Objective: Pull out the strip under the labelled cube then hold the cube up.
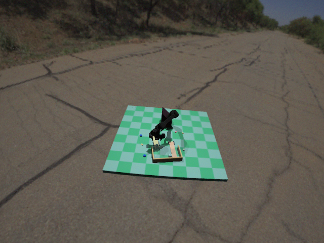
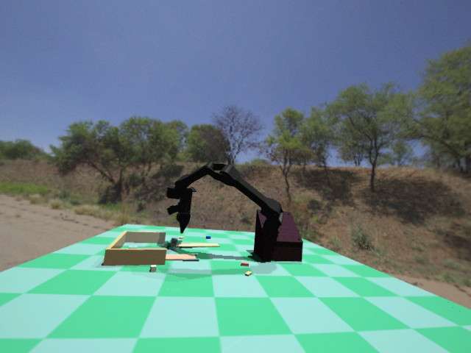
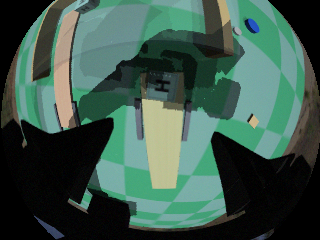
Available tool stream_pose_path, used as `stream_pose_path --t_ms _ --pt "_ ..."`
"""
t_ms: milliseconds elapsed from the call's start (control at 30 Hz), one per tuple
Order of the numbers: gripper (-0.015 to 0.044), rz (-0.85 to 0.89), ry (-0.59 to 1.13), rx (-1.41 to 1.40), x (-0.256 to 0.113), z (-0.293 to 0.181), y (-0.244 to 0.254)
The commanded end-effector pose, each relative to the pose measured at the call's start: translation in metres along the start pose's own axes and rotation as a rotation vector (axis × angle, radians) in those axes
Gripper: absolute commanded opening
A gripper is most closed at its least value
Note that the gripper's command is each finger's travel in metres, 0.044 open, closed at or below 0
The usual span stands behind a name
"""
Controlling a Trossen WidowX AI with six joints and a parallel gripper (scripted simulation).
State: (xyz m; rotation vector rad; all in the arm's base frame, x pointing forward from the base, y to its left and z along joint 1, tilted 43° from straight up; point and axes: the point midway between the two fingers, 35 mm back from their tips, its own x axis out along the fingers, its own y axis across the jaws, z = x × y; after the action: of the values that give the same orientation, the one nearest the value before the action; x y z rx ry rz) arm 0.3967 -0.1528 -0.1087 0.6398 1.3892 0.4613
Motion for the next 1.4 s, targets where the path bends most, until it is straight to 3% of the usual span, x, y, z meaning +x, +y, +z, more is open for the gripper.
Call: stream_pose_path --t_ms 0,167,433,1367 --pt "0.044 0.008 0.002 0.007 0.002 0.013 0.003" --pt "0.044 0.008 0.001 0.007 0.003 0.03 0.006" --pt "0.025 0.008 0.001 0.007 0.014 0.03 0.006" --pt "0.025 0.011 0.001 0.006 0.059 0.031 0.008"
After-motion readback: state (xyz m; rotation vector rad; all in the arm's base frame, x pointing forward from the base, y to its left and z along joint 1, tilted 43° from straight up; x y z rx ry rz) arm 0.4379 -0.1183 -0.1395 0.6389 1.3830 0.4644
